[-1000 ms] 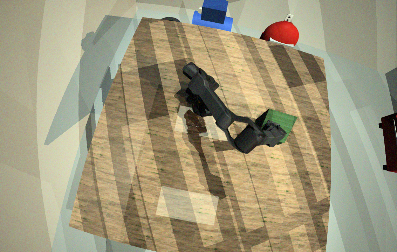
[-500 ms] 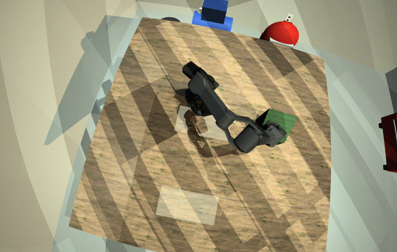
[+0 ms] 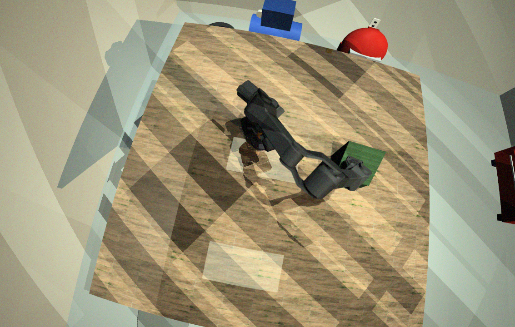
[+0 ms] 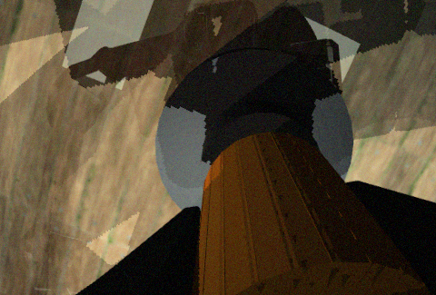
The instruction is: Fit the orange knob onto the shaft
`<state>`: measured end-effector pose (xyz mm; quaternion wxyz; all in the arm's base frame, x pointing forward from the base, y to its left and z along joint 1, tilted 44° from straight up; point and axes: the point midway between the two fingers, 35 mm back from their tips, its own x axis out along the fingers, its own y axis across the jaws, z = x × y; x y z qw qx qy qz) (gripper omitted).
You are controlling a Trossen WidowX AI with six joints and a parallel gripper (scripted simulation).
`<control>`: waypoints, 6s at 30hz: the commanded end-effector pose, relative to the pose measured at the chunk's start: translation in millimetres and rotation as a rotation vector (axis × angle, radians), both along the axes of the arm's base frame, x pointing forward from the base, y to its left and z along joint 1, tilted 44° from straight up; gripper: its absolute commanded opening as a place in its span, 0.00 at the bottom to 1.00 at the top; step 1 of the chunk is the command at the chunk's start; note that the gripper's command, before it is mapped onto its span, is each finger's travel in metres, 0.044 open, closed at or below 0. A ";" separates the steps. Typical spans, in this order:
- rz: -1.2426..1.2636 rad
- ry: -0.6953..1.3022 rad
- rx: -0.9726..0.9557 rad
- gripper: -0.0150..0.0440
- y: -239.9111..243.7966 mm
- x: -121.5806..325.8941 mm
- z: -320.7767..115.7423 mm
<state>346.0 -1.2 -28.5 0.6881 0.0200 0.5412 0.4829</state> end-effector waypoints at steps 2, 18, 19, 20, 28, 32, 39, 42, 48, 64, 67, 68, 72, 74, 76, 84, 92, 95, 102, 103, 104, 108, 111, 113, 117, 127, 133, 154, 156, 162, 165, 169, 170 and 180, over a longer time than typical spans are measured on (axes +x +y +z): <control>0.005 -0.009 0.004 0.25 1.0 1.1 0.1; 0.157 -0.153 0.015 0.25 -0.7 0.6 1.1; 0.157 -0.153 0.015 0.25 -0.5 0.3 0.9; 0.157 -0.153 0.015 0.25 -0.5 0.2 0.9; 0.157 -0.153 0.015 0.25 0.5 1.0 0.3; 0.157 -0.153 0.015 0.25 0.8 1.1 0.0; 0.157 -0.153 0.015 0.25 -2.1 1.5 3.2; 0.196 -0.190 0.018 0.25 -2.1 1.6 3.2; 0.308 -0.297 0.026 0.25 -0.6 0.4 1.2; 0.314 -0.303 0.026 0.25 1.2 0.7 -0.5; 0.314 -0.303 0.026 0.25 1.2 0.7 -0.5; 0.314 -0.303 0.026 0.25 1.2 0.7 -0.5; 0.314 -0.303 0.026 0.25 1.5 0.7 -0.8; 0.314 -0.303 0.026 0.25 1.5 0.7 -0.8; 0.314 -0.303 0.026 0.25 1.5 0.7 -0.8; 0.264 -0.255 0.023 0.25 1.7 0.6 -1.1; 0.264 -0.255 0.023 0.25 1.7 0.6 -1.1; 0.264 -0.255 0.023 0.25 1.7 0.6 -1.1; 0.317 -0.305 0.026 0.25 -4.2 1.0 4.0; 0.328 -0.316 0.027 0.25 -4.2 1.1 4.0; 0.341 -0.328 0.028 0.25 -4.1 1.6 3.6; 0.346 -0.333 0.028 0.25 -2.4 1.3 1.5; 0.346 -0.333 0.028 0.25 -1.4 0.6 0.9; 0.346 -0.333 0.028 0.25 -0.8 0.1 0.6; 0.346 -0.333 0.028 0.25 0.4 -0.1 -0.3; 0.346 -0.333 0.028 0.25 1.1 0.0 -0.9; 0.377 -0.362 0.030 0.25 1.4 0.0 -1.3; 0.318 -0.306 0.026 0.25 1.9 -0.7 -2.8; 0.322 -0.310 0.027 0.25 1.9 -0.7 -2.8; 0.341 -0.328 0.028 0.25 1.8 -0.2 -3.1; 0.327 -0.315 0.027 0.25 2.8 -0.1 -4.0; 0.304 -0.293 0.026 0.25 5.5 -0.3 -6.9; 0.299 -0.289 0.025 0.25 6.1 -0.5 -7.5; 0.290 -0.280 0.025 0.25 10.4 -2.6 -14.0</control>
